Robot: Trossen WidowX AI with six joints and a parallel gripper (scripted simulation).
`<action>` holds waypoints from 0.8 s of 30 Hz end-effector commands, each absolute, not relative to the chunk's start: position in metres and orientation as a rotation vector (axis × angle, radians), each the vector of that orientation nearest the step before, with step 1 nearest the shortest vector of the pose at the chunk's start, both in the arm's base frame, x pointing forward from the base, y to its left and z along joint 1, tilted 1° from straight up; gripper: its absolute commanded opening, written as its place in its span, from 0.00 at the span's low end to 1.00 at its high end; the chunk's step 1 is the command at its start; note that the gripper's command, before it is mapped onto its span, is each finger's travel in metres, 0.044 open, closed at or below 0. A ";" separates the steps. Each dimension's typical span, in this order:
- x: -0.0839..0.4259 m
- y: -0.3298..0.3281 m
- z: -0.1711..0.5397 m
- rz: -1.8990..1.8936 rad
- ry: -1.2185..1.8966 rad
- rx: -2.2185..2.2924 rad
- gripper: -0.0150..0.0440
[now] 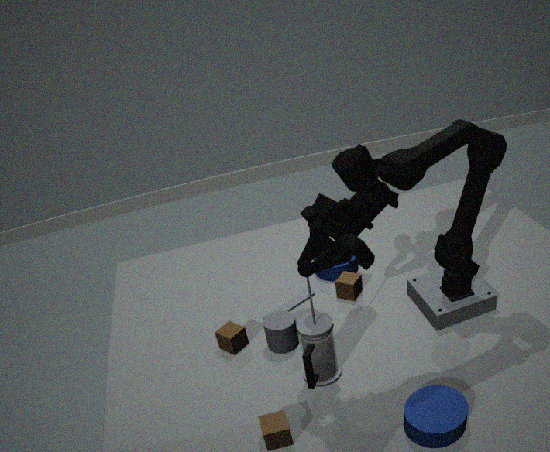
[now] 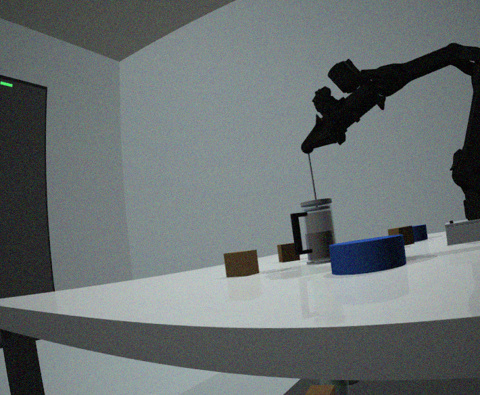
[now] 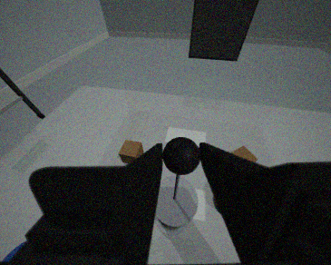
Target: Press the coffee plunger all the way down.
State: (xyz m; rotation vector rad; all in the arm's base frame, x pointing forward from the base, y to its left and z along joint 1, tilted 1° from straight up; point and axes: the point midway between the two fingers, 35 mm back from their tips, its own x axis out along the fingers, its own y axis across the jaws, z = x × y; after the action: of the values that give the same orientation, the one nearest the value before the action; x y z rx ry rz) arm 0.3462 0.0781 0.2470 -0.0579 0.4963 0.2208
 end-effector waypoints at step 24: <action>0.354 0.080 0.199 0.220 0.506 -0.054 0.46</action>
State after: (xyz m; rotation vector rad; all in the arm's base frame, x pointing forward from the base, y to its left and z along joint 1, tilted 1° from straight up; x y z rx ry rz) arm 0.3560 0.0803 0.2293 -0.0512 0.4345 0.2217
